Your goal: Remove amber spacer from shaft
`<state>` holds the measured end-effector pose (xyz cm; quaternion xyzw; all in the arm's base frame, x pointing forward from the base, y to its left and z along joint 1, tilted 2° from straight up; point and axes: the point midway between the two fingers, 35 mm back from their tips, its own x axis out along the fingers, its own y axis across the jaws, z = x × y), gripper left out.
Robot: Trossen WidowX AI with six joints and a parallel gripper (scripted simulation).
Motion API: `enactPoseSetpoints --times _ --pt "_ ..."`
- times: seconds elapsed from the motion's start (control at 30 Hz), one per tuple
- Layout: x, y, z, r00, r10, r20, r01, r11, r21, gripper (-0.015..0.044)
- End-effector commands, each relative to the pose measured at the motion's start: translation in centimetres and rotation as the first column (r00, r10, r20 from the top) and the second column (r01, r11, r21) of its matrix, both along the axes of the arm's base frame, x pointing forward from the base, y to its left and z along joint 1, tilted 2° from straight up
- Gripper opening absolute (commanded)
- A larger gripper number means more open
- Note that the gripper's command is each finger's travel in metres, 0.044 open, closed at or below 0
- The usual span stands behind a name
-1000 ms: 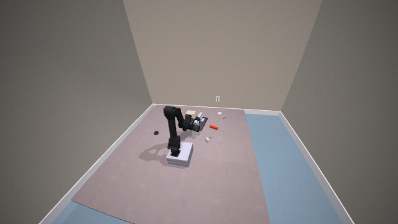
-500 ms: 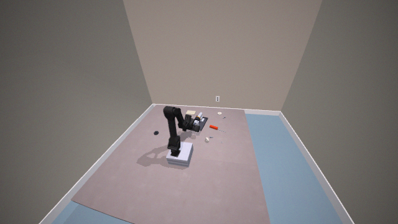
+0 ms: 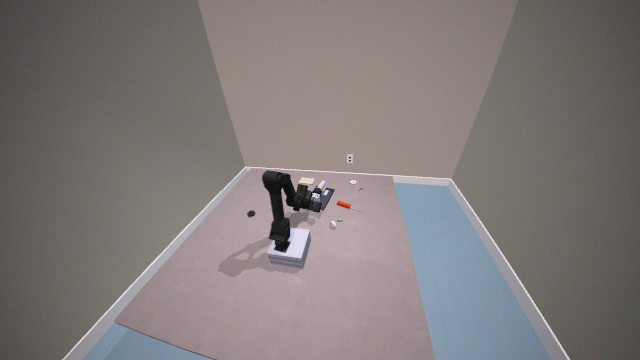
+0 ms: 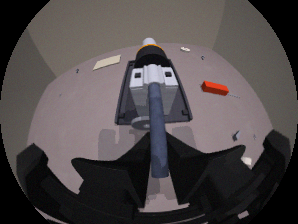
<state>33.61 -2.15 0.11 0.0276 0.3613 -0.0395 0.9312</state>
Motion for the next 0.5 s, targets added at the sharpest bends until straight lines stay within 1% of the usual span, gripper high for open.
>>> enactPoseSetpoints --times 0.0,0.47 --pt "-0.09 0.01 0.01 1.000 -0.001 0.000 0.001 1.000 0.001 0.0000" --pt "-0.26 0.02 -0.01 1.000 -0.001 0.000 0.001 1.000 0.001 0.0000"
